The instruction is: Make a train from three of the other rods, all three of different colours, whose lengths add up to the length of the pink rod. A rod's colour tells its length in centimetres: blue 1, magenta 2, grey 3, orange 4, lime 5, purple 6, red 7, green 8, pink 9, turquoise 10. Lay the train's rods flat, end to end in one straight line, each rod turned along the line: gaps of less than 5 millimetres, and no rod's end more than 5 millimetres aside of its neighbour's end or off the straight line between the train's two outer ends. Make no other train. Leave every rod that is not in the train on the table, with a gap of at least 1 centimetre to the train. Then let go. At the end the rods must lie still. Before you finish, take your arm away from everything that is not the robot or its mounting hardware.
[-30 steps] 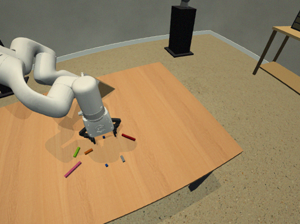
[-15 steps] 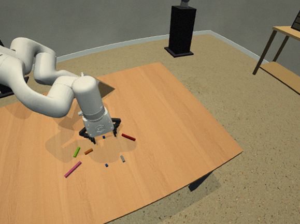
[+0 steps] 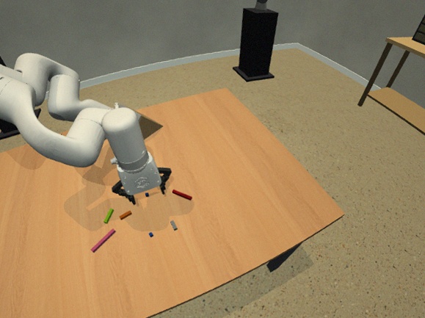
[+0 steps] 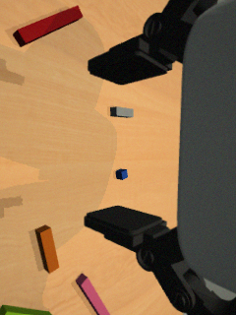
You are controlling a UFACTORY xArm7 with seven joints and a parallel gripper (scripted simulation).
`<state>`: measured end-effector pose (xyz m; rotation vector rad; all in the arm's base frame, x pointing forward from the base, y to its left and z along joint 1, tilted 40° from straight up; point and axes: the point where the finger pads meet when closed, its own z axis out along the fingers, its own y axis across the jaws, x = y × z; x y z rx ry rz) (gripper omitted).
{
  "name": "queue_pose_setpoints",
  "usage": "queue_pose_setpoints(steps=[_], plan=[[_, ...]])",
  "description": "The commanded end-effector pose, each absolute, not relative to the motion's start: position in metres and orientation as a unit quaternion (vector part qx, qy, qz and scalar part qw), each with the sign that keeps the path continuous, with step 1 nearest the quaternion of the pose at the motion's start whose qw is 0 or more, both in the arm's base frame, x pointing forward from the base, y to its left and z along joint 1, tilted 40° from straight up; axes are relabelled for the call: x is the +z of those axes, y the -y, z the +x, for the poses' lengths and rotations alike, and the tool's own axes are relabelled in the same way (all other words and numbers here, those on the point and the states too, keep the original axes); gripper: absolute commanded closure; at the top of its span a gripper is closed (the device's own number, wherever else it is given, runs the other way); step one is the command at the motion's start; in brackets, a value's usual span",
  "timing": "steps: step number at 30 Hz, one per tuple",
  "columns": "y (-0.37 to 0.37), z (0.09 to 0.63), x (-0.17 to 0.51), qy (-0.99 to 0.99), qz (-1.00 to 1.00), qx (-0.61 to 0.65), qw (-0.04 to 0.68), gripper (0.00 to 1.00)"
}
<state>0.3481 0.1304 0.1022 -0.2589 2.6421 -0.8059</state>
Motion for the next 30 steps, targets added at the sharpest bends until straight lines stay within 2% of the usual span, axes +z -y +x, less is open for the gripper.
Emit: queue_pose_setpoints(steps=[1, 20, 30], plan=[[-0.1319, 0.3484, 0.1028, -0.936, -0.093, -0.285, 0.184, 0.00], [-0.1319, 0.3484, 0.1028, -0.934, -0.111, -0.288, 0.178, 0.00], [-0.1320, 0.3485, 0.1027, -0.906, -0.253, -0.312, 0.132, 0.00]])
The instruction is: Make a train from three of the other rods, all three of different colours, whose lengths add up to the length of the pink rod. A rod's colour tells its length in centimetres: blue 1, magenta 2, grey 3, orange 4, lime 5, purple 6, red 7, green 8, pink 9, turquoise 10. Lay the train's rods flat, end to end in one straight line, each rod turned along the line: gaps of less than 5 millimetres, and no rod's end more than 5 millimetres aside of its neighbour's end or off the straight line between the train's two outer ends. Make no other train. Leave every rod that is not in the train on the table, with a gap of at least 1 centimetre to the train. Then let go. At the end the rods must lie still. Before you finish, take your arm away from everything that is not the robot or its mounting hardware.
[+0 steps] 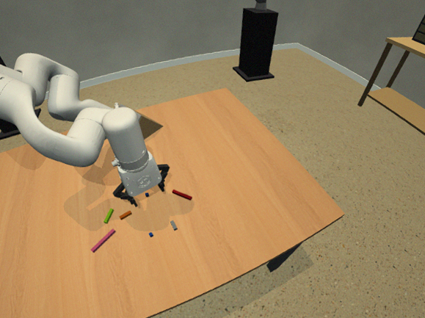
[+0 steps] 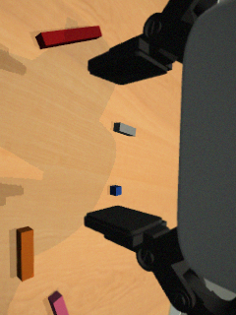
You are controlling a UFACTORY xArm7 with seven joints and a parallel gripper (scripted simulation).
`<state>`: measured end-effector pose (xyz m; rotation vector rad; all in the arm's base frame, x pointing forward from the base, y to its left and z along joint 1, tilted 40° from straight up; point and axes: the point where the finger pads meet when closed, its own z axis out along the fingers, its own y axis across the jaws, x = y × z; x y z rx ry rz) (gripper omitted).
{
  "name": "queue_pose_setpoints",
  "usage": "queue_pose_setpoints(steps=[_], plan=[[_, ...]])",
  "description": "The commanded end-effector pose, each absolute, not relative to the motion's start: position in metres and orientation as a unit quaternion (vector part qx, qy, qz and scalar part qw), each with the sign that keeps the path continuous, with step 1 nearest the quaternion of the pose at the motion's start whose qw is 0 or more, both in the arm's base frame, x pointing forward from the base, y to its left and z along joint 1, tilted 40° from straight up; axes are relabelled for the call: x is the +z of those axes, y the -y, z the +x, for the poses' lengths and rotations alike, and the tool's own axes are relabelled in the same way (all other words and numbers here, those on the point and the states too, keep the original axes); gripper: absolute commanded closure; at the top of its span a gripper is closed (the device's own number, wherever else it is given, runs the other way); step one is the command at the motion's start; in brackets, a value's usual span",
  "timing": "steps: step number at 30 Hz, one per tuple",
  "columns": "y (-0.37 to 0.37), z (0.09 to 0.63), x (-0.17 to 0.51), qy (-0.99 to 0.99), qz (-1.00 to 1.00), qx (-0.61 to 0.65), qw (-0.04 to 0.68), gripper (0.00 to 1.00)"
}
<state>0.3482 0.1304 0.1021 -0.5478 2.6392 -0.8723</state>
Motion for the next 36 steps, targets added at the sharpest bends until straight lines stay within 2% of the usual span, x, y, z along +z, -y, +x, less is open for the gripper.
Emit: queue_pose_setpoints(steps=[1, 24, 36], plan=[[-0.1320, 0.3485, 0.1027, -0.902, -0.268, -0.314, 0.127, 0.00], [-0.1322, 0.3486, 0.1024, -0.749, -0.569, -0.339, 0.007, 0.00], [-0.1323, 0.3486, 0.1022, -0.596, -0.728, -0.331, -0.072, 0.00]])
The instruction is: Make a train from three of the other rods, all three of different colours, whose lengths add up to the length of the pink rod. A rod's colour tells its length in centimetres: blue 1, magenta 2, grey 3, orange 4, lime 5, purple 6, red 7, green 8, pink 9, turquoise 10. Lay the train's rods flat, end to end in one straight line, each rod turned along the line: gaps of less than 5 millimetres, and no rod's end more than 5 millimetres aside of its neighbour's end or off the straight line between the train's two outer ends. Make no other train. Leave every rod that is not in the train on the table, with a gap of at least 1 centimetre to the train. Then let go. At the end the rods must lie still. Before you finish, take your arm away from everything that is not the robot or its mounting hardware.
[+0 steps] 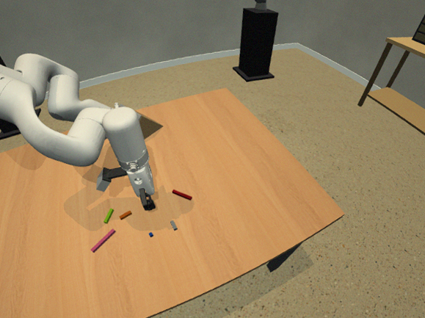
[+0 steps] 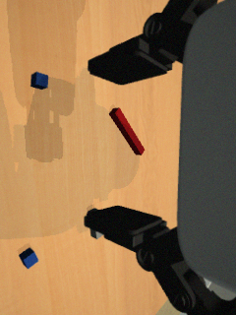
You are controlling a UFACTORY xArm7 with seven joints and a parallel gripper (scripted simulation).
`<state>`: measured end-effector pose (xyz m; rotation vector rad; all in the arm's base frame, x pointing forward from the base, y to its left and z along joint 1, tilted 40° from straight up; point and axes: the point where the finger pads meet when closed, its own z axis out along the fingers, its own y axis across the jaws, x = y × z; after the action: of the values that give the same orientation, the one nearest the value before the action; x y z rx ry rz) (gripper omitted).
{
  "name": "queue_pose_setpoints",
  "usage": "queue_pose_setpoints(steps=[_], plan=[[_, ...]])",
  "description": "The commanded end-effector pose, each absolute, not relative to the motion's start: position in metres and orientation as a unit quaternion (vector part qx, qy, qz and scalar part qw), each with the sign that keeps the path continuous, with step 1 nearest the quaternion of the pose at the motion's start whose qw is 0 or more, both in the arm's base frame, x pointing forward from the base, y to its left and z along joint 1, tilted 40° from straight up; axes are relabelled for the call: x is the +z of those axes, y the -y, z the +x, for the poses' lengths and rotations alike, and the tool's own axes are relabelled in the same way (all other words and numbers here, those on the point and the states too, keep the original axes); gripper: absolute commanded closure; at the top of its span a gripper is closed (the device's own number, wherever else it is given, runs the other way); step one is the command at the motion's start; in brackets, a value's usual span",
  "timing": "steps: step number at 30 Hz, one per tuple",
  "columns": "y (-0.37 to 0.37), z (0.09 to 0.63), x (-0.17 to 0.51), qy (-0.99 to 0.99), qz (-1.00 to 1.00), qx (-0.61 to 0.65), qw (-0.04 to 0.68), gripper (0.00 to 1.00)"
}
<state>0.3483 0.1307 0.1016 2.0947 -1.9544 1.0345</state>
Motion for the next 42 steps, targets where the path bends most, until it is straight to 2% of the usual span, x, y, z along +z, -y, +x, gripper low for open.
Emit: queue_pose_setpoints(steps=[1, 20, 42], plan=[[-0.1323, 0.3486, 0.1022, 0.583, 0.739, 0.330, 0.078, 0.00], [-0.1325, 0.3487, 0.1020, 0.316, 0.886, 0.288, 0.179, 0.00], [-0.1326, 0.3488, 0.1017, -0.006, 0.941, 0.209, 0.267, 0.00]])
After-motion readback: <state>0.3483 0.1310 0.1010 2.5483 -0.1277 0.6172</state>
